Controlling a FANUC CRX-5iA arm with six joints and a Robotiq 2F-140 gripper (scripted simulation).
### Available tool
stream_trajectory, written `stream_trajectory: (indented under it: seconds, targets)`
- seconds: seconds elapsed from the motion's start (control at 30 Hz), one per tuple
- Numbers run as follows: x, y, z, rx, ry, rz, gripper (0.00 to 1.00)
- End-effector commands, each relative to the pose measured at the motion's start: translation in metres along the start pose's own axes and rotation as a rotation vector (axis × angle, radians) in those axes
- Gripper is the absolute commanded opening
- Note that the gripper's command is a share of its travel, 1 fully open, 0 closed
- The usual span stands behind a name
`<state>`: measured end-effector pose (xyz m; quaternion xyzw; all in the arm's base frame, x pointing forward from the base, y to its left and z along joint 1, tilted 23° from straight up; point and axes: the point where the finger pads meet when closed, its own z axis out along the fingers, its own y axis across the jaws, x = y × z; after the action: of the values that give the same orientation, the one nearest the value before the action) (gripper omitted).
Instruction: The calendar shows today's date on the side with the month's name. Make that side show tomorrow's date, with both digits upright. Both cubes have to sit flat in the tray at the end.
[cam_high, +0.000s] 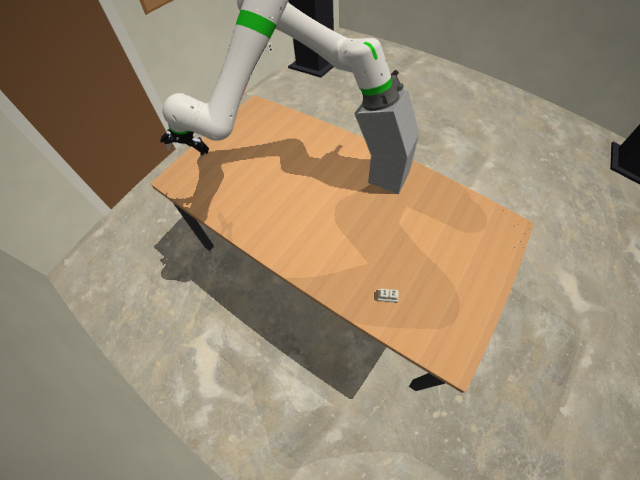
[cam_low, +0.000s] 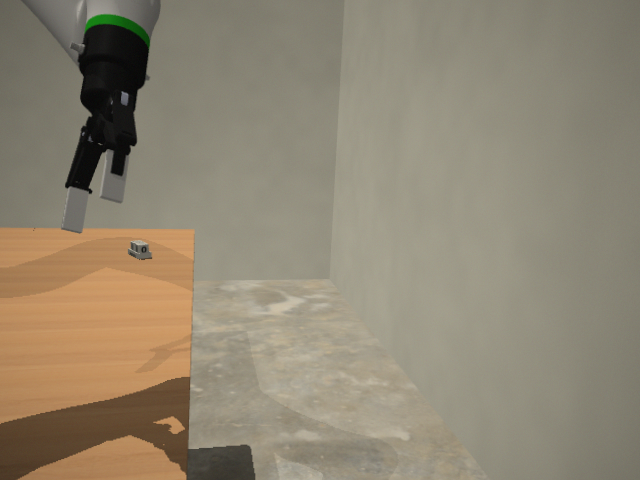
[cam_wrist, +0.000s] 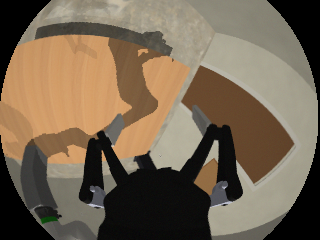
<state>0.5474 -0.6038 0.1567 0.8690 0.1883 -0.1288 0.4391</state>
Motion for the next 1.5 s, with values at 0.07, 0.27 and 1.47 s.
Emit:
stream_trajectory:
  seconds: [0.07, 0.27, 1.47]
  targets:
    - [0.000, 0.000, 0.000, 0.000, 0.000, 0.000, 1.00]
    - [0.000, 0.000, 0.000, 0.000, 0.000, 0.000, 1.00]
    - [0.278, -0.224, -0.135, 0.096, 0.299, -0.530, 1.00]
